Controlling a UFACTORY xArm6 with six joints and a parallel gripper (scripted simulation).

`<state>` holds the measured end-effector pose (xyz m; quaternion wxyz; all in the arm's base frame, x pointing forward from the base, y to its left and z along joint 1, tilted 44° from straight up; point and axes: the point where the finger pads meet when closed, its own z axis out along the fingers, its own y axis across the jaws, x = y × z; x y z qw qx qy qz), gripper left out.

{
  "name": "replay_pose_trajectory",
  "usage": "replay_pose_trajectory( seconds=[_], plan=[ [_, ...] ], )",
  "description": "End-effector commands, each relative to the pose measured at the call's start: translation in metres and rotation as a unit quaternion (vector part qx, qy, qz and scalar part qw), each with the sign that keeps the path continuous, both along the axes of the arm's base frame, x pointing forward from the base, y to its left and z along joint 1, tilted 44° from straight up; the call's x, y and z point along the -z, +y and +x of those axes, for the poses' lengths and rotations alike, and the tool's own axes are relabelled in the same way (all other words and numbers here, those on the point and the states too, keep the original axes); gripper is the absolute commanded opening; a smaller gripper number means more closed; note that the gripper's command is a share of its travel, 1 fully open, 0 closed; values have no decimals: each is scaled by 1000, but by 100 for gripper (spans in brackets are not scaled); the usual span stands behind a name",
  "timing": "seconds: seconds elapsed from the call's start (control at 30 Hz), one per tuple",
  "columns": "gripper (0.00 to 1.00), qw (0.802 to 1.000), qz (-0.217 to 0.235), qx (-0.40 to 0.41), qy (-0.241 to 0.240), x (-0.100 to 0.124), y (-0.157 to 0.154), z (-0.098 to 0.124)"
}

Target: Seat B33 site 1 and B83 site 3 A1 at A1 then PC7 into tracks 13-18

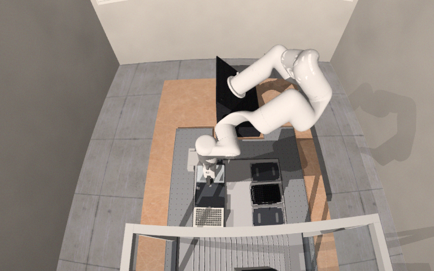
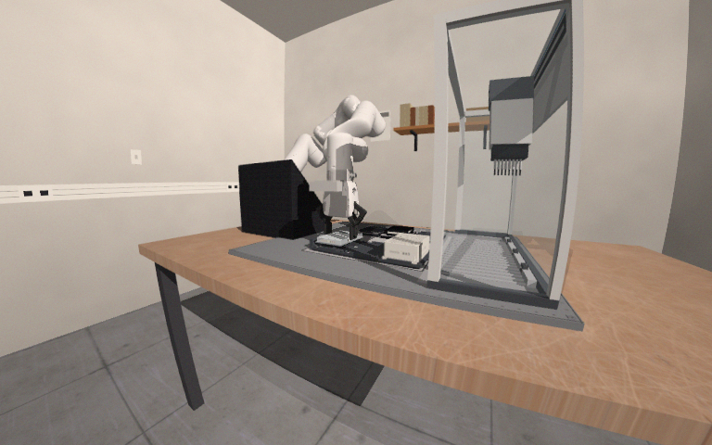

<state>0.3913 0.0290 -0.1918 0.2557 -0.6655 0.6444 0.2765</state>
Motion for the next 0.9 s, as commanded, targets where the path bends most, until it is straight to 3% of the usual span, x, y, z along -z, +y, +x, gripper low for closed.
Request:
replay_pose_trajectory(
  seconds=[0.0,0.87],
  plan=[
    [0,1000,-1,1,-1,-1,-1,1],
    [0,1000,-1,1,-1,7,6,1]
  ],
)
